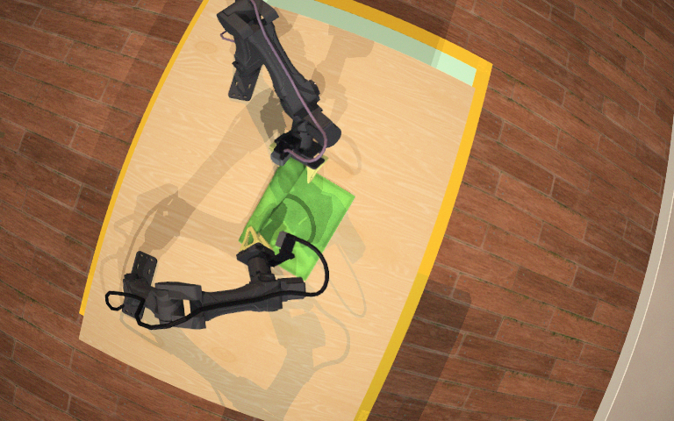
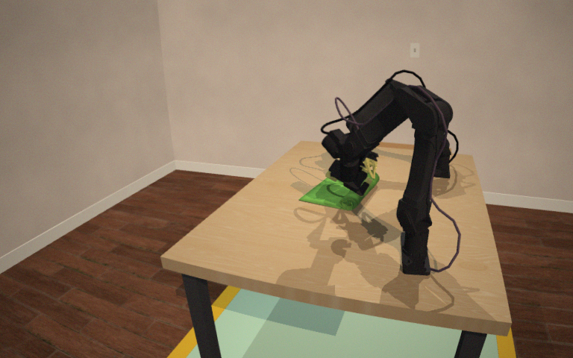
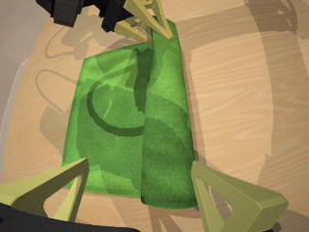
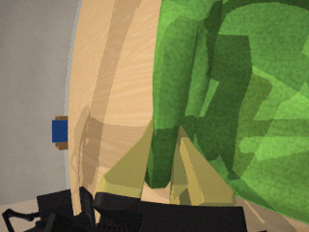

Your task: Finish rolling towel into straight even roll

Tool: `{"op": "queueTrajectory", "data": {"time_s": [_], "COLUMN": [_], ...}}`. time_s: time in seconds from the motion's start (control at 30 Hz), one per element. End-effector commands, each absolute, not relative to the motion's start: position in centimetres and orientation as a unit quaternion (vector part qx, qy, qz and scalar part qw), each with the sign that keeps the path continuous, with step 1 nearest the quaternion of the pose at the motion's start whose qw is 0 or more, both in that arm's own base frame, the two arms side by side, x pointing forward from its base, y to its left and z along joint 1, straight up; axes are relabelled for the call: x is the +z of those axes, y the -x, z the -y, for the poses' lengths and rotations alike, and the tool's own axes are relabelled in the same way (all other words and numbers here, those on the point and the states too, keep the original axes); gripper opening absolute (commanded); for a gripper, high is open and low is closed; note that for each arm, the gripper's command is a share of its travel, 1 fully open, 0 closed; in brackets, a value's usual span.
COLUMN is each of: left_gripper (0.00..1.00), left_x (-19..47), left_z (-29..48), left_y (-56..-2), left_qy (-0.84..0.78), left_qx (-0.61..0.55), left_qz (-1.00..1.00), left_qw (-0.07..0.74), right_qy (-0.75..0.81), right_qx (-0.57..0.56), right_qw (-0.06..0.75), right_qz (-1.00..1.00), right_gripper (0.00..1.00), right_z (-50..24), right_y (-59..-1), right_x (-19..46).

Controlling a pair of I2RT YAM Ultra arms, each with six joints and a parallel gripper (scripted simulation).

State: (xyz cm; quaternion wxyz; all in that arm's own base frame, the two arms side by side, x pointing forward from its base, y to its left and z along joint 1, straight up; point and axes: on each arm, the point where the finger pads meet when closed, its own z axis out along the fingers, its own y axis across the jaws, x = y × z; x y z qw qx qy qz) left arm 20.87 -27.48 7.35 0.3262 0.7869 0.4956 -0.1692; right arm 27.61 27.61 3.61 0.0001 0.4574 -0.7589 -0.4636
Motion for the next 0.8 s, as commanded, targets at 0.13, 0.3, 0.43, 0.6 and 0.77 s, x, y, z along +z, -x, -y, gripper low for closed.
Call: {"op": "queueTrajectory", "data": {"time_s": [0.13, 0.3, 0.43, 0.6, 0.77], "left_gripper": [0.98, 0.98, 0.98, 0.94, 0.72], "left_x": [4.5, 3.0, 3.2, 3.4, 3.4], "left_z": [27.7, 27.7, 28.3, 28.6, 28.6], "left_y": [-19.9, -19.6, -20.0, -20.2, -20.2], "left_qy": [-0.786, -0.785, -0.785, -0.785, -0.785], "left_qx": [-0.178, -0.177, -0.177, -0.177, -0.177], "left_qz": [-0.492, -0.494, -0.494, -0.494, -0.494], "left_qw": [0.329, 0.33, 0.33, 0.33, 0.33], "right_qy": [-0.459, -0.459, -0.459, -0.459, -0.459], "right_qx": [-0.453, -0.453, -0.453, -0.453, -0.453], "right_qw": [0.013, 0.013, 0.013, 0.013, 0.013], "right_qz": [0.764, 0.764, 0.764, 0.764, 0.764], "right_gripper": [0.21, 0.21, 0.21, 0.21, 0.21], "right_z": [-27.2, -27.2, -27.2, -27.2, -27.2], "right_y": [-27.7, -27.7, -27.7, -27.7, -27.7], "right_x": [2.7, 2.7, 2.7, 2.7, 2.7]}}
